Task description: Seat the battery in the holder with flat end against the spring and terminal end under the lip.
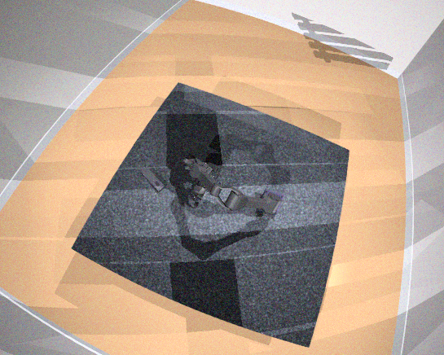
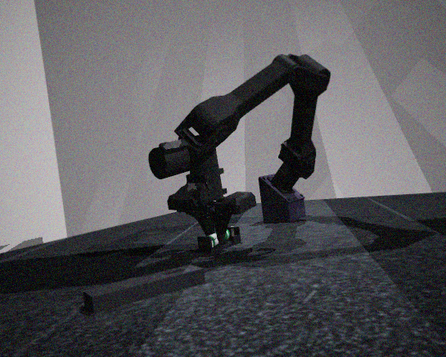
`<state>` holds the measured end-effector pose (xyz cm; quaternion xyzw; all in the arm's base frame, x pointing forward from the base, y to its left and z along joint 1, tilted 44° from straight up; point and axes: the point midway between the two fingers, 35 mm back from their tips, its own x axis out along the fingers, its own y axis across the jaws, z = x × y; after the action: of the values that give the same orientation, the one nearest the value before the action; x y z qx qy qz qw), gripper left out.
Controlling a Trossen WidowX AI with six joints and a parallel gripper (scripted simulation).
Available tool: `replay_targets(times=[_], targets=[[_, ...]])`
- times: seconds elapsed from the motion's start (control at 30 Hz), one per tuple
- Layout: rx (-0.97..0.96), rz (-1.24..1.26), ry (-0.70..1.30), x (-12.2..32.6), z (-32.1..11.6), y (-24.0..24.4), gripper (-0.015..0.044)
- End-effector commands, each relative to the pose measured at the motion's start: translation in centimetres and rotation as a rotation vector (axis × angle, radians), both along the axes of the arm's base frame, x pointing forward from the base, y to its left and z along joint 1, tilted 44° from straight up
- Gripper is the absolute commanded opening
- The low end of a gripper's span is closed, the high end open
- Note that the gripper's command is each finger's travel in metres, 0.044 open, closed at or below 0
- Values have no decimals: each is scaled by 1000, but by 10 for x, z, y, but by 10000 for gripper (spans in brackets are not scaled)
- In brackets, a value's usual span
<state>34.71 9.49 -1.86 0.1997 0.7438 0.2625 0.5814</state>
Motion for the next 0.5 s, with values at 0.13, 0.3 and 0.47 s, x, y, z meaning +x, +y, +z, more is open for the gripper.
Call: replay_targets(times=[0.13, 0.3, 0.47], targets=[[3, -25, -34, 0, 1, 2, 75], [2, -36, -47, -1, 1, 2, 75], [0, -48, -61, -3, 1, 3, 75]])
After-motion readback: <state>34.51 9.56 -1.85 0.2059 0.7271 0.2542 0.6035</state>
